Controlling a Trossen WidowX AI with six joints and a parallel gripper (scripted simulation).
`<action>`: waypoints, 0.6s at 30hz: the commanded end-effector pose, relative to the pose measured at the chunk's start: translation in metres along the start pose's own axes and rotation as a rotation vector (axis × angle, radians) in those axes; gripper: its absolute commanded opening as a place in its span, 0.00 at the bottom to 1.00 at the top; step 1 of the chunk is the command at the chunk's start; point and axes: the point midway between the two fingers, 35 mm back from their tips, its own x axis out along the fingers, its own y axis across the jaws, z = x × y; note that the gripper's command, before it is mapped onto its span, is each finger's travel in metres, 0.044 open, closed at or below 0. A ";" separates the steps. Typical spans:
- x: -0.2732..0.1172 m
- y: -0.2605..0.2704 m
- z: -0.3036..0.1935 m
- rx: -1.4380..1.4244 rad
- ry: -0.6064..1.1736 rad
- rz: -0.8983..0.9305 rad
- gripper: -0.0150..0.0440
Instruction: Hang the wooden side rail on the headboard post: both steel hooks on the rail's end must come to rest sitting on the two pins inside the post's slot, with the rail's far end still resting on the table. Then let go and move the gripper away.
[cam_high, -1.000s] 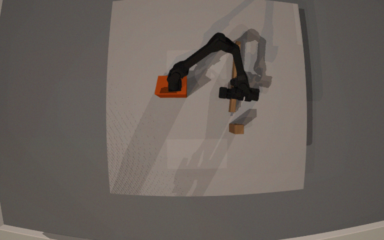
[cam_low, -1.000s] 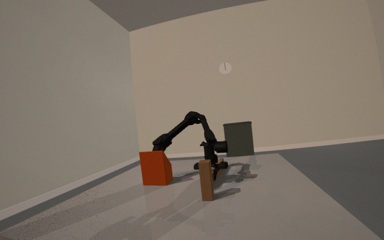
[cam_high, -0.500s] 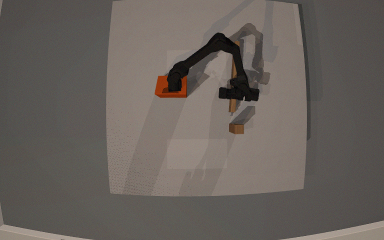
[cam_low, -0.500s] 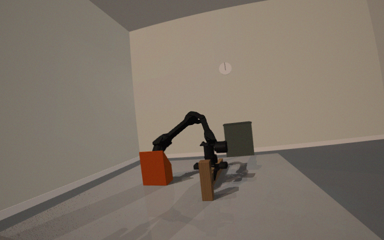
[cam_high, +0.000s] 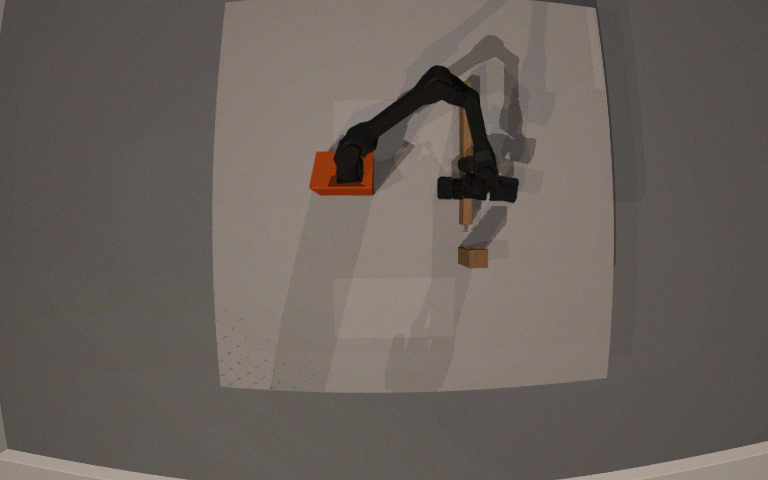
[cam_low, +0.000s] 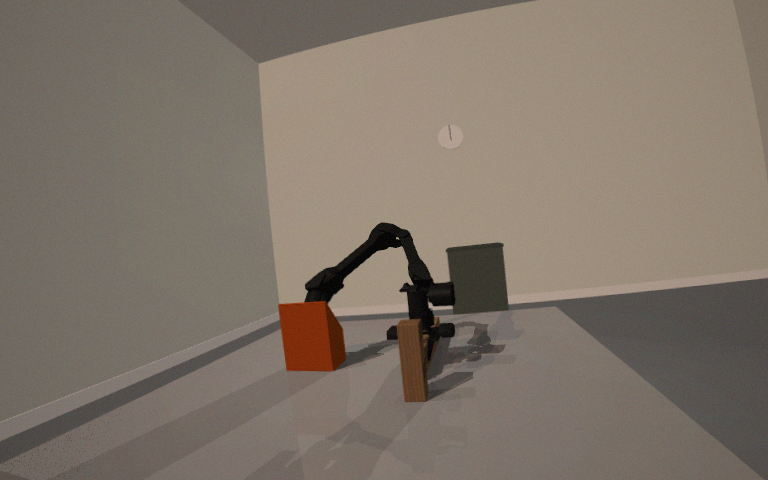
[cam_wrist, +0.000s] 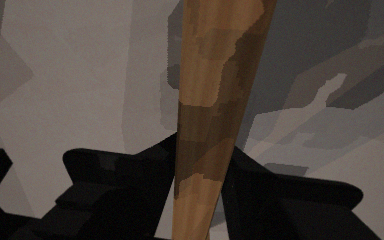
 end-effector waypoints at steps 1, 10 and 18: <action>0.000 -0.004 0.001 -0.022 -0.003 -0.005 0.25; 0.000 -0.008 0.001 -0.023 -0.003 -0.005 0.25; 0.000 -0.011 0.002 -0.023 -0.003 -0.005 0.25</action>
